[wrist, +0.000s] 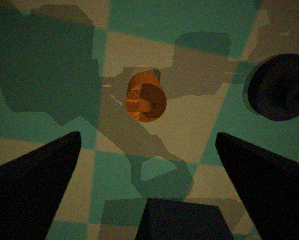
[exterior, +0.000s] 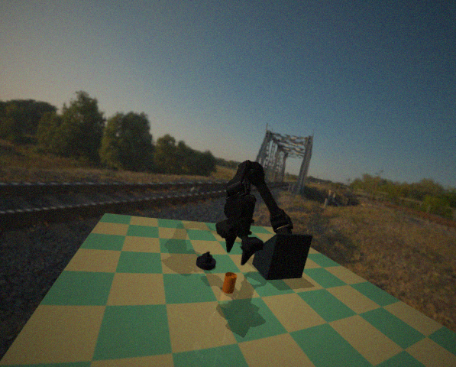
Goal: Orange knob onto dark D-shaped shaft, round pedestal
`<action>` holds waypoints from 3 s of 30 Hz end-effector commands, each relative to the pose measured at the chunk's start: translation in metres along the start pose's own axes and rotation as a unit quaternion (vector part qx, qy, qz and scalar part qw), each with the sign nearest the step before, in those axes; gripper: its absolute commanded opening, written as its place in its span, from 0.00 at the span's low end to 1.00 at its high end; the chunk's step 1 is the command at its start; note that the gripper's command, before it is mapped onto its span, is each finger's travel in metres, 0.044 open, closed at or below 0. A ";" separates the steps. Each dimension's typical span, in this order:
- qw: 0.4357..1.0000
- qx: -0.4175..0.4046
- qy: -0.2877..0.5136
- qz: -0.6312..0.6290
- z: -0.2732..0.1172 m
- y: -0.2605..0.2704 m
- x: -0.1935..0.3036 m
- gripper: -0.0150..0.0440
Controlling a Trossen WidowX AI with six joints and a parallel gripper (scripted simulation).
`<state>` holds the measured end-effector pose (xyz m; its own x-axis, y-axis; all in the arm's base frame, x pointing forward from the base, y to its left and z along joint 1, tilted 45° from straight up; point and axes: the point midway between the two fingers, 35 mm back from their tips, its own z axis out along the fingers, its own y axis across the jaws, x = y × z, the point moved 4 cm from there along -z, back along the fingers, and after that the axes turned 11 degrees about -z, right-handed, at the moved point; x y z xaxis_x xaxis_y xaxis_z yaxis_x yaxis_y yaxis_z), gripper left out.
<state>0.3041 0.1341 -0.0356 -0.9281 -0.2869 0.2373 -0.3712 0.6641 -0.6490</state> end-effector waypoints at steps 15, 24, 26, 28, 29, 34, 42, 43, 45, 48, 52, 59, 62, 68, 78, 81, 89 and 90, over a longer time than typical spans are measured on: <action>0.999 0.003 0.000 0.053 0.050 -0.001 0.000 1.00; 0.999 0.003 0.000 0.053 0.062 -0.001 -0.001 1.00; 0.999 0.003 0.000 0.053 0.066 -0.001 -0.001 1.00; 0.999 0.003 0.000 0.053 0.069 -0.001 -0.001 1.00; 0.999 0.002 0.000 0.053 0.070 -0.001 -0.001 1.00; 0.999 0.002 0.000 0.054 0.079 -0.001 -0.001 1.00; 0.999 0.003 0.000 0.053 0.091 -0.001 -0.001 1.00; 0.999 0.003 0.000 0.053 0.093 -0.001 -0.001 1.00; 0.999 0.003 0.000 0.053 0.096 -0.001 -0.001 1.00; 0.999 0.003 0.000 0.053 0.101 -0.002 -0.001 1.00; 0.999 0.004 0.000 0.053 0.107 -0.002 0.000 1.00; 0.999 0.005 0.000 0.053 0.117 -0.002 0.001 1.00; 0.999 0.005 0.000 0.053 0.118 -0.002 0.001 0.91; 0.999 0.005 0.000 0.053 0.118 -0.002 0.001 0.64; 0.999 0.005 0.000 0.053 0.116 -0.002 0.000 0.37; 0.999 0.003 -0.001 0.053 0.098 -0.001 -0.004 0.25; 0.999 -0.001 -0.002 0.052 0.033 0.001 -0.008 0.25; 0.999 -0.001 -0.002 0.052 0.024 0.001 -0.008 0.25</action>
<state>0.3109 0.0971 -0.0798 -0.9597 -0.2166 0.1792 -0.2802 0.6849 -0.6726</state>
